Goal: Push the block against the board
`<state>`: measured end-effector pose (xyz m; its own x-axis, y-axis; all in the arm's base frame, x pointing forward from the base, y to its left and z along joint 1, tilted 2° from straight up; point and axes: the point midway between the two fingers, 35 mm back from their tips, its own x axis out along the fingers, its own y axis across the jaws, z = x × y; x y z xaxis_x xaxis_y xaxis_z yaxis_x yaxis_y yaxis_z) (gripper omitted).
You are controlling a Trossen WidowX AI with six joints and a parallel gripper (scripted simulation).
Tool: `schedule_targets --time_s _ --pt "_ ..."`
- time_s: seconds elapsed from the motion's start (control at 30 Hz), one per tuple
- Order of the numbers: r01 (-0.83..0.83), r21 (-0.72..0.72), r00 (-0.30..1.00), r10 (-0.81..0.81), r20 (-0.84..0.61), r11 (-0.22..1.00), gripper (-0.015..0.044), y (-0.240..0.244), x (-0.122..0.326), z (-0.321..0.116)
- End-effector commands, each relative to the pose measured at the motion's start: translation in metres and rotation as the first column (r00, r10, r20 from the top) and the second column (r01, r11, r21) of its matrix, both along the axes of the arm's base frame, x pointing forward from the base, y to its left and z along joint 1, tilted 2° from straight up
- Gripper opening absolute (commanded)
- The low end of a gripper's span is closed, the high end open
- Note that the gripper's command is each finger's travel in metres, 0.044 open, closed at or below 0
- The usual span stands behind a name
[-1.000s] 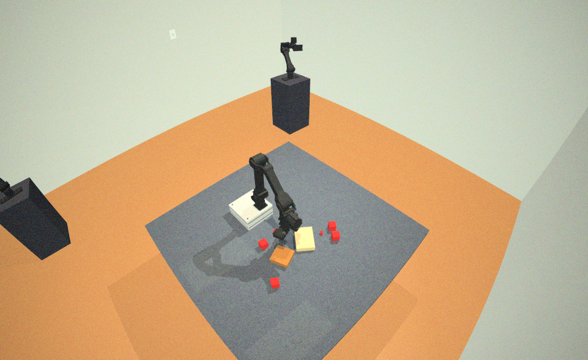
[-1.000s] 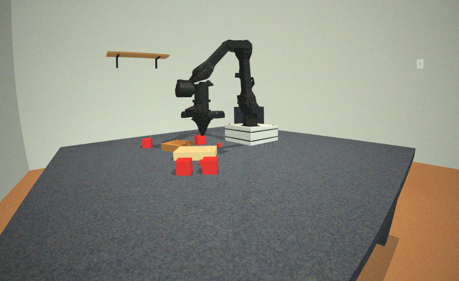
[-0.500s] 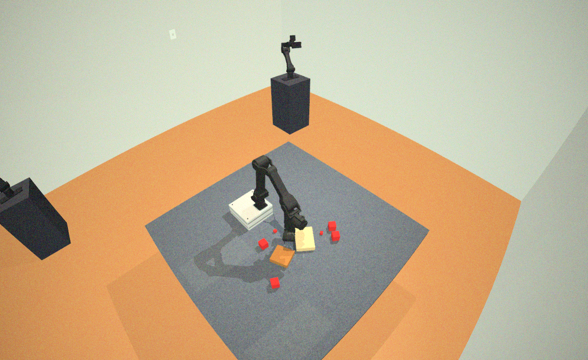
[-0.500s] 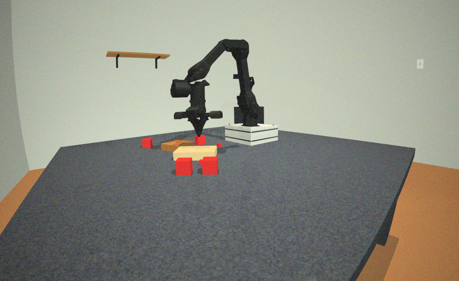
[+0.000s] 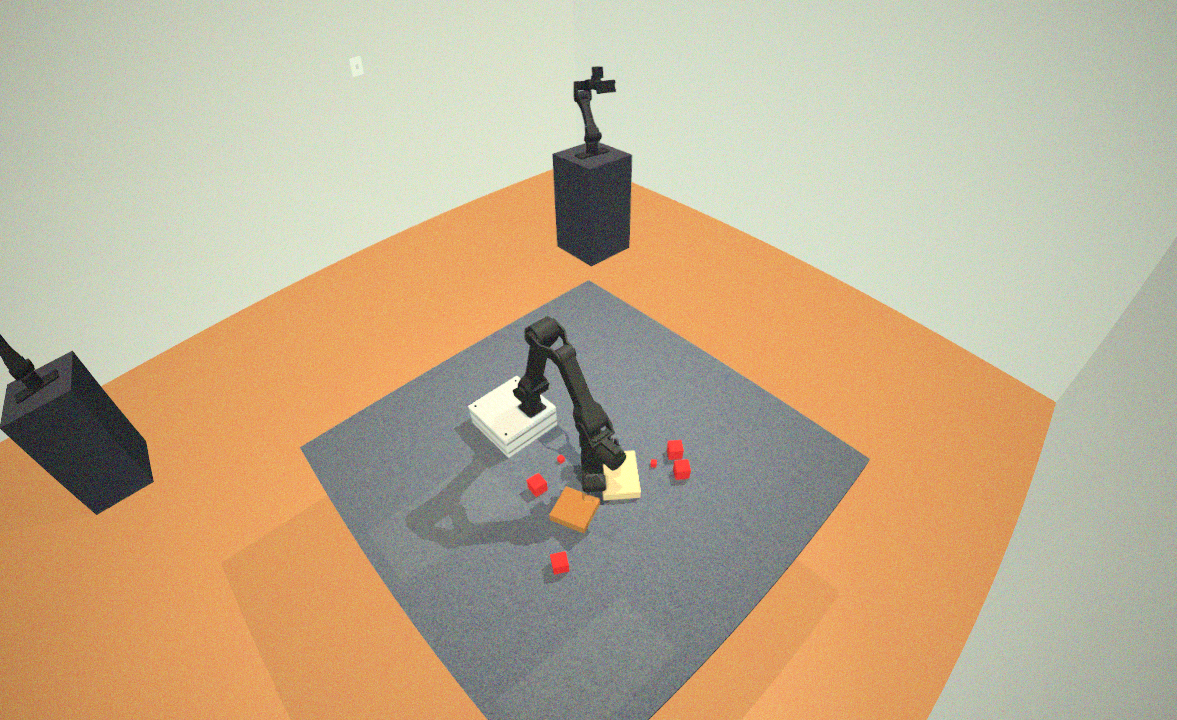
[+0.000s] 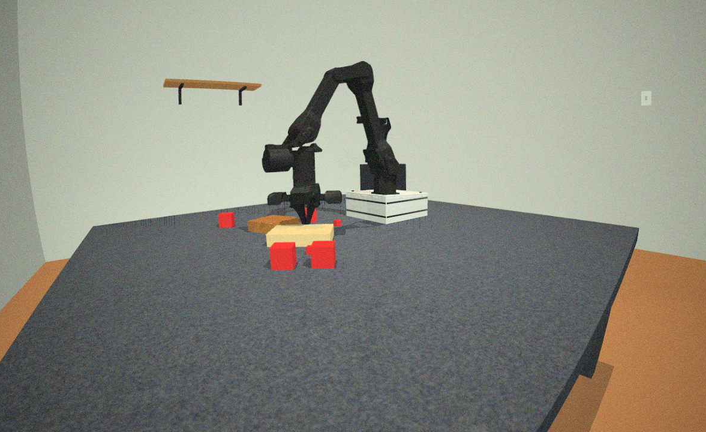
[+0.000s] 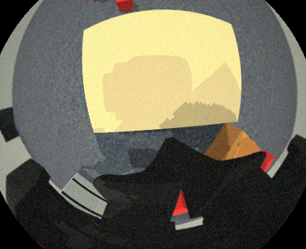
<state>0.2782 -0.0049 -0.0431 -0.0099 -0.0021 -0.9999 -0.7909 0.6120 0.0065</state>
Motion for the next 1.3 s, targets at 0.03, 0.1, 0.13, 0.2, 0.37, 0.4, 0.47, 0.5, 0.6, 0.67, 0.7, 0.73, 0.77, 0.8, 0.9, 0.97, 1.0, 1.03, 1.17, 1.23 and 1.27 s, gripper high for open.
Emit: schedule_targets --time_s 0.03,0.1,0.13,0.2,0.37,0.4,0.47,0.5,0.6,0.67,0.7,0.73,0.77,0.8,0.9,0.97,1.0,1.03,1.17,1.23,1.27 --pt "-0.003 0.000 1.000 0.003 -0.001 1.000 0.0000 0.005 0.004 -0.001" --pt "-0.003 0.000 1.000 0.003 -0.001 1.000 0.0000 0.007 0.006 -0.001" --pt "-0.003 0.000 1.000 0.003 -0.001 1.000 0.0000 0.009 0.007 -0.001" --pt "-0.003 0.000 1.000 0.003 -0.001 1.000 0.0000 0.011 0.009 -0.001" --pt "-0.003 0.001 1.000 0.003 -0.001 1.000 0.0000 0.017 0.014 -0.001" --pt "-0.003 0.001 1.000 0.003 0.000 1.000 0.0000 0.018 0.015 -0.001" --pt "-0.003 0.001 1.000 0.003 0.000 1.000 0.0000 0.021 0.017 -0.001" --pt "-0.003 0.001 1.000 0.003 0.000 1.000 0.0000 0.022 0.018 -0.001" --pt "-0.003 0.002 1.000 0.003 0.000 1.000 0.0000 0.026 0.021 -0.001" --pt "-0.003 0.002 1.000 0.003 0.000 1.000 0.0000 0.028 0.023 -0.001" --pt "-0.003 0.002 1.000 0.003 0.000 1.000 0.0000 0.029 0.024 -0.001" --pt "-0.003 0.002 1.000 0.003 0.000 1.000 0.0000 0.031 0.025 -0.001" --pt "-0.003 0.002 1.000 0.003 0.000 1.000 0.0000 0.032 0.025 -0.001" --pt "-0.003 0.002 1.000 0.003 0.000 1.000 0.0000 0.033 0.026 -0.001" --pt "-0.003 0.003 1.000 0.003 0.001 1.000 0.0000 0.037 0.029 -0.001" --pt "-0.003 0.003 1.000 0.003 0.001 1.000 0.0000 0.040 0.031 -0.001" --pt "-0.003 0.003 1.000 0.003 0.001 1.000 0.0000 0.041 0.031 -0.001" --pt "-0.003 0.003 1.000 0.003 0.001 1.000 0.0000 0.043 0.032 -0.001" --pt "-0.003 0.003 1.000 0.003 0.001 1.000 0.0000 0.045 0.034 -0.001" --pt "-0.003 0.003 1.000 0.003 0.001 1.000 0.0000 0.045 0.034 -0.001" --pt "-0.003 0.003 1.000 0.003 0.001 1.000 0.0000 0.045 0.034 -0.001"
